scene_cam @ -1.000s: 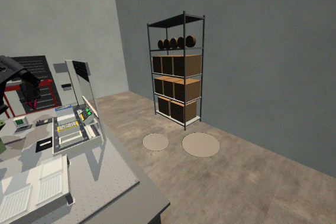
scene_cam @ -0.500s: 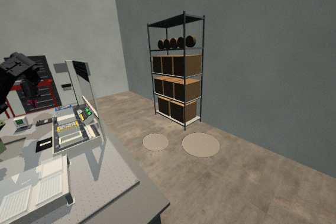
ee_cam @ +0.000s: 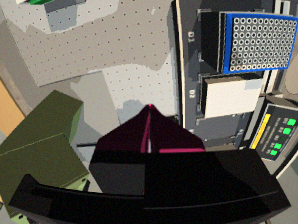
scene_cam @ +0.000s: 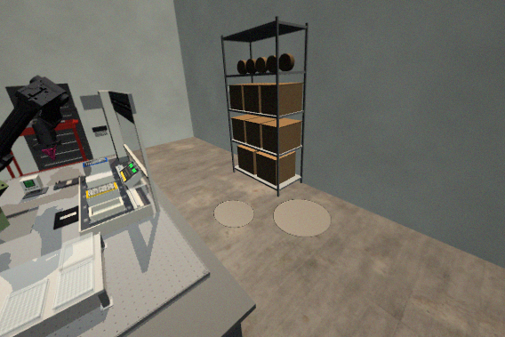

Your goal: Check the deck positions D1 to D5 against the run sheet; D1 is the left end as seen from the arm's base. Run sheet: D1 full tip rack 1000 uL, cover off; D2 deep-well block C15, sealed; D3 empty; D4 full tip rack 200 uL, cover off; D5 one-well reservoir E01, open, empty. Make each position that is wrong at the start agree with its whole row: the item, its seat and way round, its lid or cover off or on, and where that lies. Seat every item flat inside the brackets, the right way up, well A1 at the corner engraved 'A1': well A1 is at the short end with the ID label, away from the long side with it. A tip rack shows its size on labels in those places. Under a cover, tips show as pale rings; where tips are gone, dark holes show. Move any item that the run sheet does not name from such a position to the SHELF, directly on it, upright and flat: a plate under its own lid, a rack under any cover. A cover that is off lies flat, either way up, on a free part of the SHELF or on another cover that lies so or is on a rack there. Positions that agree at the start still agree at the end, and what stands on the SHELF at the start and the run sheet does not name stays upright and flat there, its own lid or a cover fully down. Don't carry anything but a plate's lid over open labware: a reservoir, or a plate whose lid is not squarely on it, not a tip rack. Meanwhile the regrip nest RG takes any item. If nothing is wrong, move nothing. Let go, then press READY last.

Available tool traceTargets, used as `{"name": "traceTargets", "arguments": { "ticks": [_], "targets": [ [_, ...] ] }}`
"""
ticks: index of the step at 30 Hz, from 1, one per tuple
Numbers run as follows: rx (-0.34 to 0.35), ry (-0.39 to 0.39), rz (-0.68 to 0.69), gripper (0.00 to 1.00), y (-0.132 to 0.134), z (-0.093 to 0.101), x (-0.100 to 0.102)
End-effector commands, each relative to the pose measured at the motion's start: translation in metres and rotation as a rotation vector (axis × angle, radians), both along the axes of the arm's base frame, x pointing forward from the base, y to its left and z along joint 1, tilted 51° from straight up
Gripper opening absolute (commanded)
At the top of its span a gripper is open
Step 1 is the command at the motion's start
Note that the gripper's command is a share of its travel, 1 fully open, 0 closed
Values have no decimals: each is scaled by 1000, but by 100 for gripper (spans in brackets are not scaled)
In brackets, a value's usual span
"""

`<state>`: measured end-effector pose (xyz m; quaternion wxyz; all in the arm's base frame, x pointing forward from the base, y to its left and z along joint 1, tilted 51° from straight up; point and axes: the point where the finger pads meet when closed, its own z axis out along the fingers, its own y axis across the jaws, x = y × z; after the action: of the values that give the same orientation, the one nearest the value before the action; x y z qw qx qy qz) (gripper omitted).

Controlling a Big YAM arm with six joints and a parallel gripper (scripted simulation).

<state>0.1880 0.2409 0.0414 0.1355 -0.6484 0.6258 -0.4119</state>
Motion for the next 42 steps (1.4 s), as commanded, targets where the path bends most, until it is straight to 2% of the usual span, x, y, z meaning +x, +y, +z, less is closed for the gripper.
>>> {"name": "traceTargets", "arguments": {
  "ticks": [1,7,20,25,27,28,29,37,40,42],
  "targets": [
    [18,3,31,0,24,4,-1],
    [-29,28,88,0,45,-7,-4],
    [-29,25,79,0,101,-38,-7],
    [-34,26,63,0,102,-41,-1],
    [-66,32,62,0,87,-47,-3],
    [-64,31,62,0,87,-46,-3],
    [-64,33,78,0,86,-52,-13],
    [-56,31,77,0,73,-77,-41],
    [-53,31,77,0,75,-78,-44],
    [-53,31,77,0,68,-86,-51]
  ]
}}
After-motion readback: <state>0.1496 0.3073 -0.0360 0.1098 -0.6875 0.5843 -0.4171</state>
